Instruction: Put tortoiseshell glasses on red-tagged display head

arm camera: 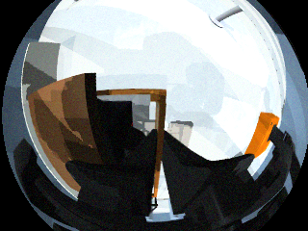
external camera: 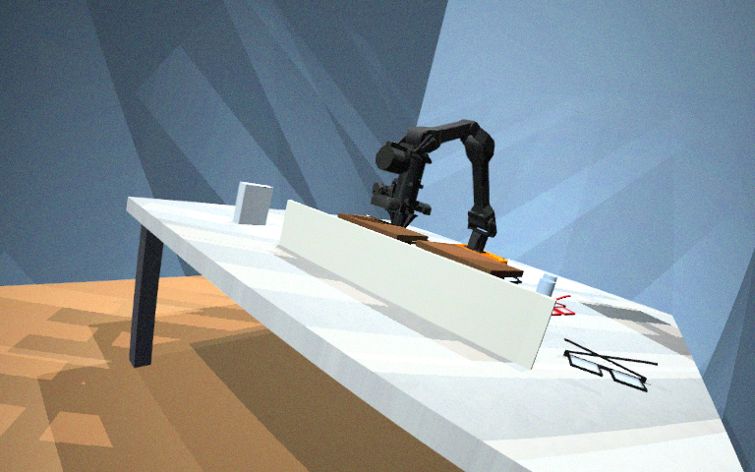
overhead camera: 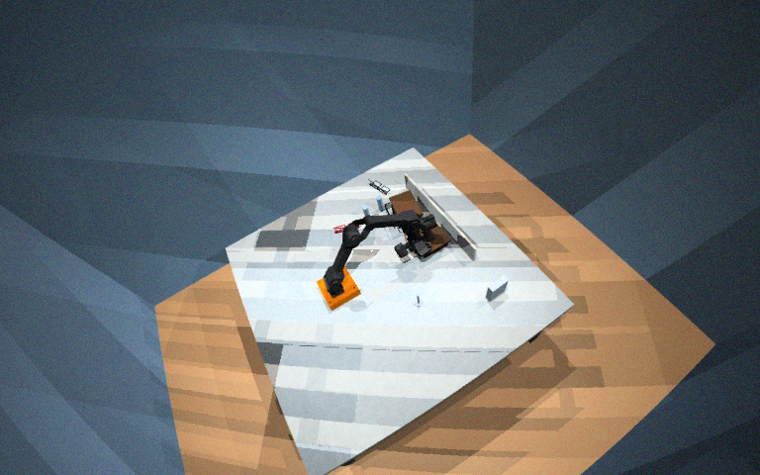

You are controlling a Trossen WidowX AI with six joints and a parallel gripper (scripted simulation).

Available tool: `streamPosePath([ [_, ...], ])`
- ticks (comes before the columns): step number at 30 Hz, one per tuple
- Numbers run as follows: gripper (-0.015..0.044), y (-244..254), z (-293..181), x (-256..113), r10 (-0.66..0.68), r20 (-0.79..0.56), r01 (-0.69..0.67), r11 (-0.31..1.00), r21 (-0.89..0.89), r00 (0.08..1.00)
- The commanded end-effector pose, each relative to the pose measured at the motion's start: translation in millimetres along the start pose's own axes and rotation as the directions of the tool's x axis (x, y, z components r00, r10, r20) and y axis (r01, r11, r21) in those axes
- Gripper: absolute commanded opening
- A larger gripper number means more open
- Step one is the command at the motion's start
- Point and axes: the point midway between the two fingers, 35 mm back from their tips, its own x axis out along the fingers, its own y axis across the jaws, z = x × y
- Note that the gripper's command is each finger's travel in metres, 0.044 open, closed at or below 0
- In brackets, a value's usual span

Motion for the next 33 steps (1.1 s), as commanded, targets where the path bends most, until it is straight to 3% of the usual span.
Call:
streamPosePath([
  [1, 0.0000, 3.6, 0.1, 1.5, -0.006, 0.000, 0.006, 1.000, 0.004, 1.000],
  [33, 0.0000, 8.3, 0.1, 8.7, -0.005, 0.000, 0.005, 1.000, 0.004, 1.000],
])
